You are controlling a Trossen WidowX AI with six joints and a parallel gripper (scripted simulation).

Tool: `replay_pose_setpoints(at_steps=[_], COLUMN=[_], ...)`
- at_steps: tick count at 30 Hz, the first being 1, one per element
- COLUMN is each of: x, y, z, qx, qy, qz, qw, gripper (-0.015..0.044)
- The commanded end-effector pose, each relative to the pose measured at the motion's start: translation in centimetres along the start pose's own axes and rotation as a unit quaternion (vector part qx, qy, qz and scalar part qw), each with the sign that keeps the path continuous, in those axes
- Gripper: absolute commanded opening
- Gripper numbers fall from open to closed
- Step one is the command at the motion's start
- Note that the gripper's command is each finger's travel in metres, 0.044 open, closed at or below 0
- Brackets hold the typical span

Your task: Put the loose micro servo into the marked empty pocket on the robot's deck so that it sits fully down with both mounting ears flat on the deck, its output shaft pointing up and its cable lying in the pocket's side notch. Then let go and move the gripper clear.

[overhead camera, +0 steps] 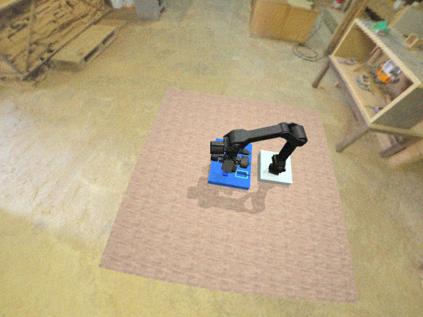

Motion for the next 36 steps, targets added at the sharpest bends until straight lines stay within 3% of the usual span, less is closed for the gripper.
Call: replay_pose_setpoints(at_steps=[1,18,36], x=[0.01,0.01,0.0], y=[-0.04,-0.04,-0.04], z=[0.03,0.03,0.03], qx=[-0.002,-0.001,-0.001], qy=[-0.001,-0.002,-0.002], qz=[-0.072,-0.36,-0.63], qw=[0.997,0.933,0.776], gripper=[0.0,0.0,0.0])
Point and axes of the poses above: the point midway between the two fingers, 35 mm back from their tips, its own z axis back along the fingers, its own x axis across the jaws, y = z × x, the point moved 9 cm from there along z, back along the fingers, and after that the axes turned 12 degrees about -z, right-handed, at the moved point
